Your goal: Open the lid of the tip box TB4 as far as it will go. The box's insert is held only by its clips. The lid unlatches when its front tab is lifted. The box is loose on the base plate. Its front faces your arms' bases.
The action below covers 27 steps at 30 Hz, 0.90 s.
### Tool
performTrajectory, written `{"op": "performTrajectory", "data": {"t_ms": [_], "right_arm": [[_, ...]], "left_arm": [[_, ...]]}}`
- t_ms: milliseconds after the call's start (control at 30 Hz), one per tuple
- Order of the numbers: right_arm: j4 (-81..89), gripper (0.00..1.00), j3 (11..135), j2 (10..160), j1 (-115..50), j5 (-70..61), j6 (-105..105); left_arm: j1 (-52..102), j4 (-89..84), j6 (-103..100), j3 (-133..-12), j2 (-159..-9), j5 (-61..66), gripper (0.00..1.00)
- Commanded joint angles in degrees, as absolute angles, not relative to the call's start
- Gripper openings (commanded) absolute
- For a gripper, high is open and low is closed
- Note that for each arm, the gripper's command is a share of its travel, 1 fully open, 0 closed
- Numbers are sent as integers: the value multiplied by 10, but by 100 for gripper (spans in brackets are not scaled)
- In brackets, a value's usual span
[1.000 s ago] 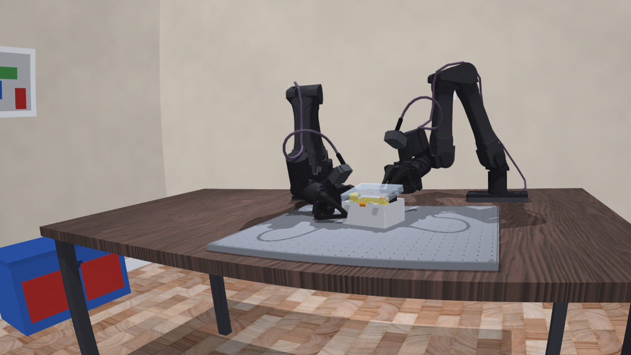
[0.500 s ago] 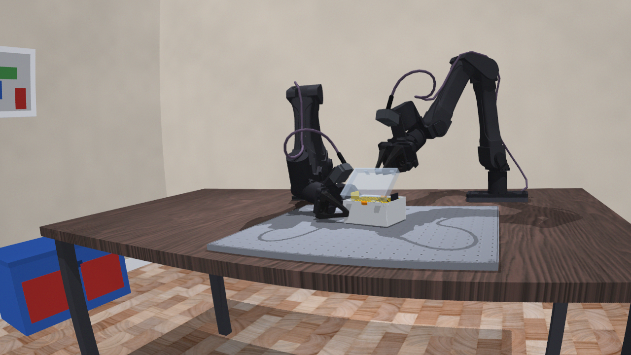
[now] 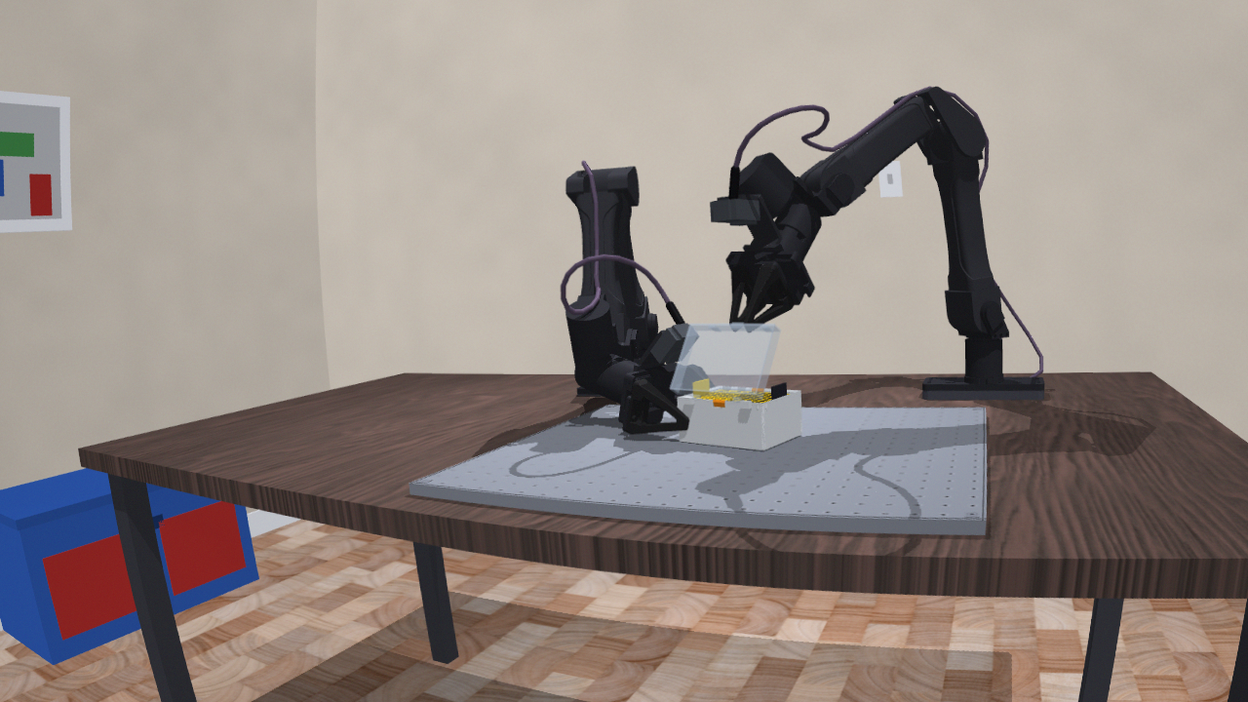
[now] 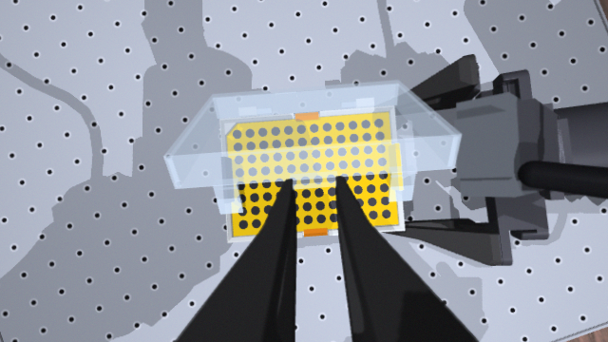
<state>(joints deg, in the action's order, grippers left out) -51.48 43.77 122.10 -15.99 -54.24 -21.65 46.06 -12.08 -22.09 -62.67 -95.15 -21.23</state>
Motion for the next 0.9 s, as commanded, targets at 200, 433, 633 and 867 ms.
{"op": "performTrajectory", "data": {"t_ms": [200, 433, 633, 867], "right_arm": [[-520, 83, 443, 1214, -159, -538, -214], [-520, 83, 443, 1214, -159, -538, -214], [-520, 83, 443, 1214, -159, -538, -214], [-520, 83, 443, 1214, -159, -538, -214]], "left_arm": [[428, -356, -239, -799, -1013, -139, 12], [414, -467, -235, -913, -1072, -112, 12], [416, -475, -235, -922, -1077, -111, 12], [416, -476, -235, -923, -1078, -116, 12]]}}
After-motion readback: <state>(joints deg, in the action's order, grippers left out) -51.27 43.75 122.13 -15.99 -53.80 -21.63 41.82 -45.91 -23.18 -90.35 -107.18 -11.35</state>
